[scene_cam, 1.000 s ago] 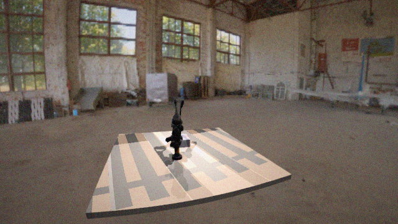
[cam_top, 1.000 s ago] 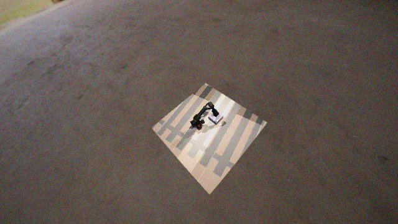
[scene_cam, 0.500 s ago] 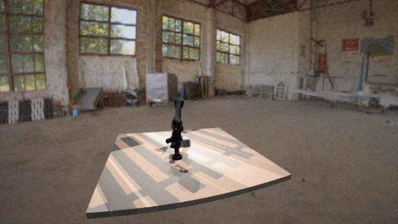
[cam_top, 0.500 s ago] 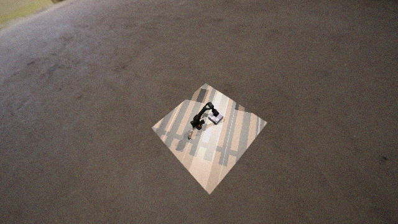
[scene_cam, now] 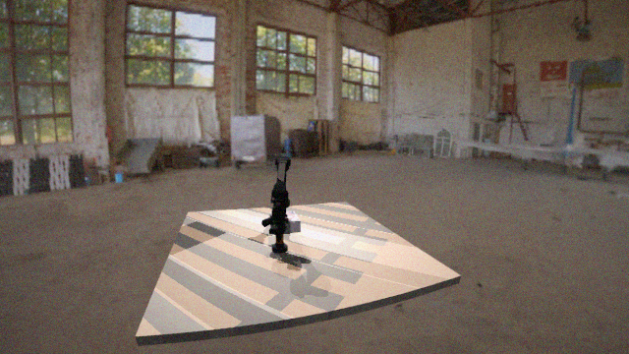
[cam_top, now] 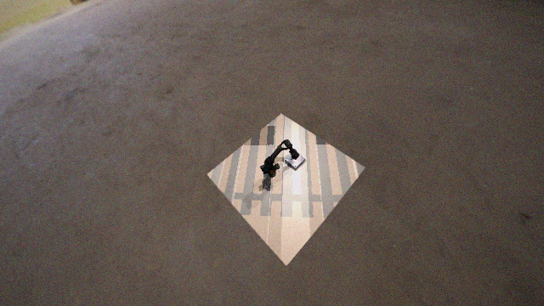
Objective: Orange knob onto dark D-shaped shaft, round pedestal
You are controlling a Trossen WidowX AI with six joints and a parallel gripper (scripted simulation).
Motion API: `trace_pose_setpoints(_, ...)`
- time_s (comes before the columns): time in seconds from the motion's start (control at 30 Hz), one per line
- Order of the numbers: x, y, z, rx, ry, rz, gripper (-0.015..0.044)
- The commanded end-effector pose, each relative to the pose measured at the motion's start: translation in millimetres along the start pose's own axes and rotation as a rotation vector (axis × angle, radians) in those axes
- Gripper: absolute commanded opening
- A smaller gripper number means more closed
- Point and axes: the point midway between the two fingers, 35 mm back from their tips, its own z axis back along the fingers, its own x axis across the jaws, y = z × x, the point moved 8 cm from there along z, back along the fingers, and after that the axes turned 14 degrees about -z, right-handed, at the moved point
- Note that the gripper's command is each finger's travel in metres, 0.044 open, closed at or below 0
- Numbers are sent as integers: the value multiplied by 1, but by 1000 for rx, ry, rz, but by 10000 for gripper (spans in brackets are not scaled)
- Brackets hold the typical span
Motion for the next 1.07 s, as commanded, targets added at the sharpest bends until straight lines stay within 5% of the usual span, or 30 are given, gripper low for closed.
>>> trace_pose_setpoints(0.0,0,0,0,0,0,4,289)
trace_pose_setpoints(0.2,0,0,0,0,0,4,440)
trace_pose_setpoints(0.47,0,0,3,0,0,4,440)
trace_pose_setpoints(0.67,1,1,93,0,-1,0,440)
trace_pose_setpoints(1.03,5,2,96,0,-1,0,440)
